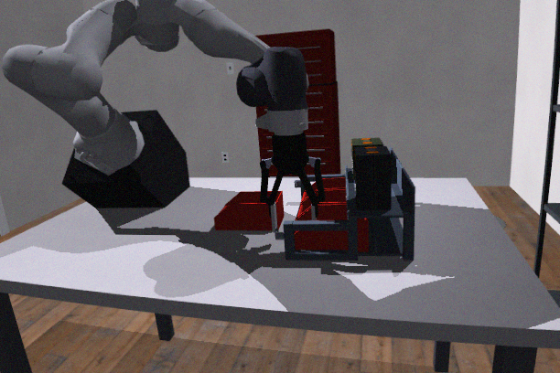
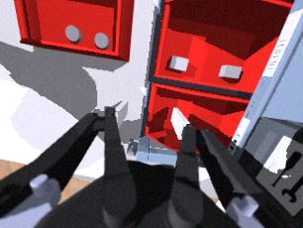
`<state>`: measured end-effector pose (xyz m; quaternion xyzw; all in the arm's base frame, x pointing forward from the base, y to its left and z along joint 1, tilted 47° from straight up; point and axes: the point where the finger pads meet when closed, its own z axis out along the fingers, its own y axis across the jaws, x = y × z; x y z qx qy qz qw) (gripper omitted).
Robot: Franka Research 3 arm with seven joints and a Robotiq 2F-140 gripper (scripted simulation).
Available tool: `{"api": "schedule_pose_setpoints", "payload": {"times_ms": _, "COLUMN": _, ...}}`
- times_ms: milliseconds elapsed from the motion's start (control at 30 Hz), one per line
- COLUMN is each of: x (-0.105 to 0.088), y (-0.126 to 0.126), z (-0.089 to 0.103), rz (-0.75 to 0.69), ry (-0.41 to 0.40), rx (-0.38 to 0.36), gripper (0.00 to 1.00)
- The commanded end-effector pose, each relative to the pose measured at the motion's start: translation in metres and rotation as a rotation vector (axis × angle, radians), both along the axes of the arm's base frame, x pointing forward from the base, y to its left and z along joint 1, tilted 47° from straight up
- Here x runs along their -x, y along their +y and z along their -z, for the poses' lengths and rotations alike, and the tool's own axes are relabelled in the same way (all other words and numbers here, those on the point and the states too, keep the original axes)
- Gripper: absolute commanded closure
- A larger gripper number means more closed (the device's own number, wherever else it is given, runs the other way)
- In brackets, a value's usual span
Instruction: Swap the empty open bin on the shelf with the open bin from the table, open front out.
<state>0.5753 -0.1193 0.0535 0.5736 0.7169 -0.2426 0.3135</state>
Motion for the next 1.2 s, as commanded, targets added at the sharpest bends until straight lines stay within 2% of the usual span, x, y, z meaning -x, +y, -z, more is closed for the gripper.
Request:
{"api": "schedule_pose_setpoints", "payload": {"times_ms": 0, "x": -0.0015, "y": 0.0006, "z": 0.0011, "rz": -0.006, "ry": 0.001, "rx": -0.001, "gripper": 0.43}}
{"api": "schedule_pose_setpoints", "payload": {"times_ms": 400, "x": -0.0015, "y": 0.0006, "z": 0.0011, "rz": -0.006, "ry": 0.001, "rx": -0.001, "gripper": 0.43}}
{"api": "schedule_pose_setpoints", "payload": {"times_ms": 433, "x": -0.0015, "y": 0.0006, "z": 0.0011, "rz": -0.006, "ry": 0.001, "rx": -0.001, "gripper": 1.0}}
{"api": "schedule_pose_setpoints", "payload": {"times_ms": 1167, "x": -0.0015, "y": 0.0006, "z": 0.0011, "rz": -0.006, "ry": 0.001, "rx": -0.001, "gripper": 1.0}}
